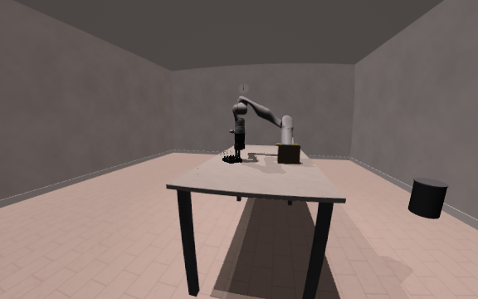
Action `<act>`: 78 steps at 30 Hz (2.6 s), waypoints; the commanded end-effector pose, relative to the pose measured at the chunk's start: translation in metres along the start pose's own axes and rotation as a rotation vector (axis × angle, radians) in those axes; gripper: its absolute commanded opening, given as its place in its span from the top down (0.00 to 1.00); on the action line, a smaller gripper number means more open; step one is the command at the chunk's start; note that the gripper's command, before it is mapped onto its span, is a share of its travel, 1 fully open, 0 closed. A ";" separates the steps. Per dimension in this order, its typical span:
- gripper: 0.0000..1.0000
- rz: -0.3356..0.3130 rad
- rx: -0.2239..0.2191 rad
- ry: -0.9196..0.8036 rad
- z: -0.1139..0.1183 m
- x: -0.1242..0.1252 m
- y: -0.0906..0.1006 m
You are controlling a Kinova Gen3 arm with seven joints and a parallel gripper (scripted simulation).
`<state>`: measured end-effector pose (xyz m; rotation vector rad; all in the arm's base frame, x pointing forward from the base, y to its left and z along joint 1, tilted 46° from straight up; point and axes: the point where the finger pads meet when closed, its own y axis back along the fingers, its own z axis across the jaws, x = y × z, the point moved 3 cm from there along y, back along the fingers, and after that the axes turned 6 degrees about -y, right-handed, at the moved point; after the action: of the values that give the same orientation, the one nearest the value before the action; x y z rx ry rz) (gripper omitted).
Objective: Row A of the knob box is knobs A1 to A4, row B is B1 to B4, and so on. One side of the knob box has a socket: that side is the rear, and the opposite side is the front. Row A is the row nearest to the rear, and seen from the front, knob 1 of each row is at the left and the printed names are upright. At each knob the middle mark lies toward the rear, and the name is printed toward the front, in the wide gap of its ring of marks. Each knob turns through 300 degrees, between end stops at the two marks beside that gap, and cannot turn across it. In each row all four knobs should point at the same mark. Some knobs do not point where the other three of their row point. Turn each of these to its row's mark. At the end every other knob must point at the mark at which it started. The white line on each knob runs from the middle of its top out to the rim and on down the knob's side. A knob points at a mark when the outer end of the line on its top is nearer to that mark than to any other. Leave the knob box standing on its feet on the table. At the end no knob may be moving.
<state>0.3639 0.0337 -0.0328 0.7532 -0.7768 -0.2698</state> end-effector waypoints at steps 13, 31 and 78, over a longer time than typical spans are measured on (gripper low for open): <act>0.54 0.000 0.002 0.000 0.000 0.000 0.001; 0.70 0.000 0.002 0.000 0.000 0.000 0.001; 0.70 0.000 0.002 -0.042 0.000 0.000 0.001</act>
<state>0.3639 0.0336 -0.0328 0.7503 -0.8116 -0.2847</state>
